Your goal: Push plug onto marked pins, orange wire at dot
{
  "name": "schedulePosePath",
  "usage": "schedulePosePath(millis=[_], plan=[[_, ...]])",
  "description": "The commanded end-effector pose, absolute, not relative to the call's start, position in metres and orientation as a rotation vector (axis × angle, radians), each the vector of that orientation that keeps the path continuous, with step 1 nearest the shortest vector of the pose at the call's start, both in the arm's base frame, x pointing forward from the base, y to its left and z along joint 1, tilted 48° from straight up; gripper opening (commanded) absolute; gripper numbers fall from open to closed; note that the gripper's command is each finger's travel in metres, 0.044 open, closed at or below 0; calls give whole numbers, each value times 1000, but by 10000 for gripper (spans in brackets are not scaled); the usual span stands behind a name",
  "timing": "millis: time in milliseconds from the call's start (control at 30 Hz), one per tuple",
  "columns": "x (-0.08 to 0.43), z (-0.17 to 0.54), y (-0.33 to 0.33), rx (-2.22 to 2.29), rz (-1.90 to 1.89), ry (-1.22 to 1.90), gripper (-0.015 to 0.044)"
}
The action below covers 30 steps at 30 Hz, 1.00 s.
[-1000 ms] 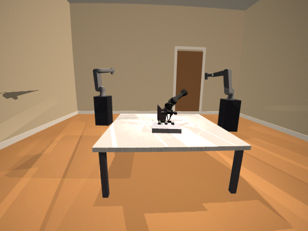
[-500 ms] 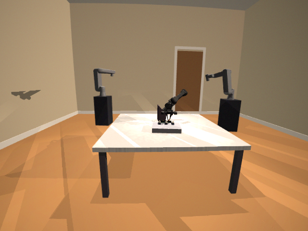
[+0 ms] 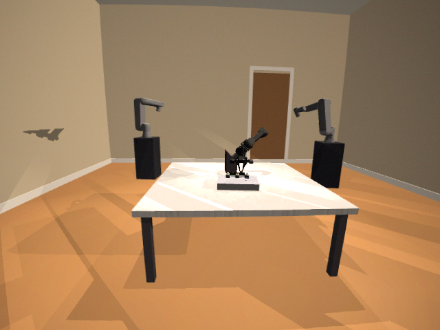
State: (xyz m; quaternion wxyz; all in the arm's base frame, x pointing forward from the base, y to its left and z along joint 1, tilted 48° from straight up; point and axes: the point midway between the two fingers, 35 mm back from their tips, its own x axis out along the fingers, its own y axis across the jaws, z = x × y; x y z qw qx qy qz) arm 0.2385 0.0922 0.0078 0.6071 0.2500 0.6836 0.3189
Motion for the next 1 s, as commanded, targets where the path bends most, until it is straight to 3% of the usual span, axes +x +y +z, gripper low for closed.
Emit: schedulePosePath(millis=[0,400,700,967], plan=[[242,7,92,587,734,1584,0],[250,5,93,586,735,1584,0],[247,8,93,586,734,1584,236],[255,46,50,585,732,1585,440]])
